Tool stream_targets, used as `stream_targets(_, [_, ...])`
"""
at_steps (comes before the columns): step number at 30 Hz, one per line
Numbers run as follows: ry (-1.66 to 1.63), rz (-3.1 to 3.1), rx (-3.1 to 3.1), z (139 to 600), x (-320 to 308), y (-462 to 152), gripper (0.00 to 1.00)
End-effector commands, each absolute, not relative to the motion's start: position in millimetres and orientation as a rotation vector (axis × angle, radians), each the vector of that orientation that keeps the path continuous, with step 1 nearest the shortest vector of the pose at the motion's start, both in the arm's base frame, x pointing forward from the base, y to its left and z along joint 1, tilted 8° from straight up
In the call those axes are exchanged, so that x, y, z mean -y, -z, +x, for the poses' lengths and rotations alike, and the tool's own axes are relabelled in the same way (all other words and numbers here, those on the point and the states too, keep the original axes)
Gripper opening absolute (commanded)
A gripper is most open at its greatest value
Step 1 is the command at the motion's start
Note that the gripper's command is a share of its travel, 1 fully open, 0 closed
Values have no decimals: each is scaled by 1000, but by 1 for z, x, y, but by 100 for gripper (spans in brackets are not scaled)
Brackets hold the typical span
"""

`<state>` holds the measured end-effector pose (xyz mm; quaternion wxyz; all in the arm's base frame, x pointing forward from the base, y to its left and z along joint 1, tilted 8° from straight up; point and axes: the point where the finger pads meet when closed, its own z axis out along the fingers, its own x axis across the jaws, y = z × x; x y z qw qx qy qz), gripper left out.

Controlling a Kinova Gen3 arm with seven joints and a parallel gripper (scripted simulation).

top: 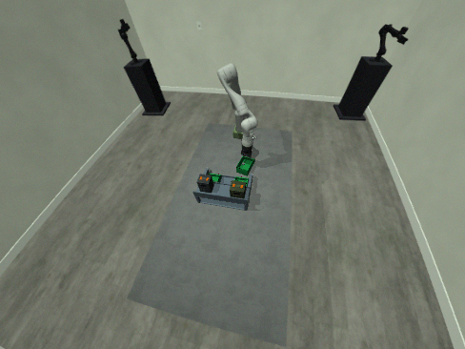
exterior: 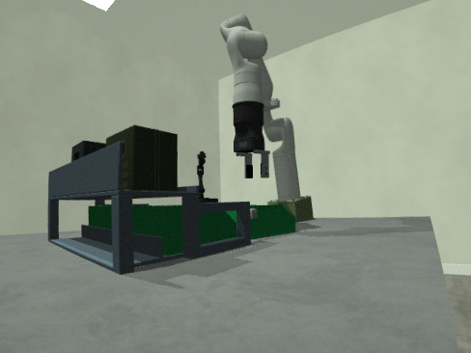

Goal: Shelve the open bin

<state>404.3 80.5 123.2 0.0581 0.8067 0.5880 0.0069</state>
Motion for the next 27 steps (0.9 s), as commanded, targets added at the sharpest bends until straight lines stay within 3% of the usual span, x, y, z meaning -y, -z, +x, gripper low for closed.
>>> stream_targets(1, [-28,2443,-1782,405,-82,-125,100])
stream_targets(27, [-90,2468,-1762,409,-102,-131,100])
